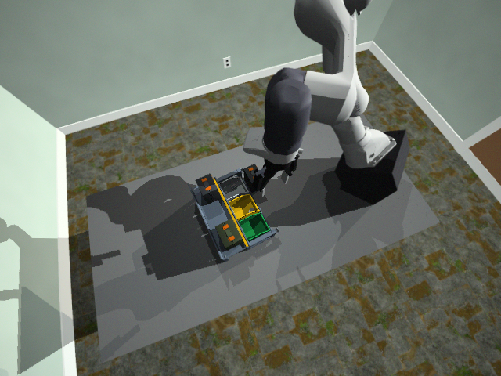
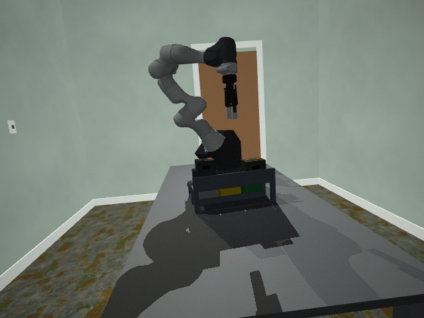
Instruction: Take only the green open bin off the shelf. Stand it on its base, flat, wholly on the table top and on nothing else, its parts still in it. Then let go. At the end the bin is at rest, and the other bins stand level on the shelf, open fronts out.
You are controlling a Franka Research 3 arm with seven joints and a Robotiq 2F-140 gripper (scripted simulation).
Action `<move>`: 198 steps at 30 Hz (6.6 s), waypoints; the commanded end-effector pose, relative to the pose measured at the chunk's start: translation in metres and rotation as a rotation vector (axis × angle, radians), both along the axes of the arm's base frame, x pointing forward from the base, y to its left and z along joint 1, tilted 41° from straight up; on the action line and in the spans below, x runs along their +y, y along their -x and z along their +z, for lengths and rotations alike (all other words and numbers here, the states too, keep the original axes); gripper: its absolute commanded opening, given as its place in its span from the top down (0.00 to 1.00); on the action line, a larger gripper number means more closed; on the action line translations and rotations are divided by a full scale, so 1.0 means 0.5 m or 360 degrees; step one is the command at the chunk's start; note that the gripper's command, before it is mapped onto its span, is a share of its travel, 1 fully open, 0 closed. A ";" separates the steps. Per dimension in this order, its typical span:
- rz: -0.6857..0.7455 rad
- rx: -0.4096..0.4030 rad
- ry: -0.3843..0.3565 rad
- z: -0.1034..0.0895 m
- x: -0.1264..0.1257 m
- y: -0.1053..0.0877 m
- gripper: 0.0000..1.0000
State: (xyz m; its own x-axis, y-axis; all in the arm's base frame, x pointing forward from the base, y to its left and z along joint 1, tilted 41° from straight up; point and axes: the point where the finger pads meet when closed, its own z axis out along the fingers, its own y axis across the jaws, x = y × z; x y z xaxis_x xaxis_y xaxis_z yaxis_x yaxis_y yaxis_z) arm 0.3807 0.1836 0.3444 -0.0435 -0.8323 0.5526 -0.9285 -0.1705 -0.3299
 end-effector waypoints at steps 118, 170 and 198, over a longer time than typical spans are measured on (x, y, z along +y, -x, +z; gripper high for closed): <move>-0.0048 -0.0049 -0.0014 -0.165 -0.051 -0.128 0.43; -0.0048 -0.0049 -0.0014 -0.310 -0.146 -0.206 0.43; -0.0050 -0.0052 -0.0019 -0.301 -0.142 -0.201 0.43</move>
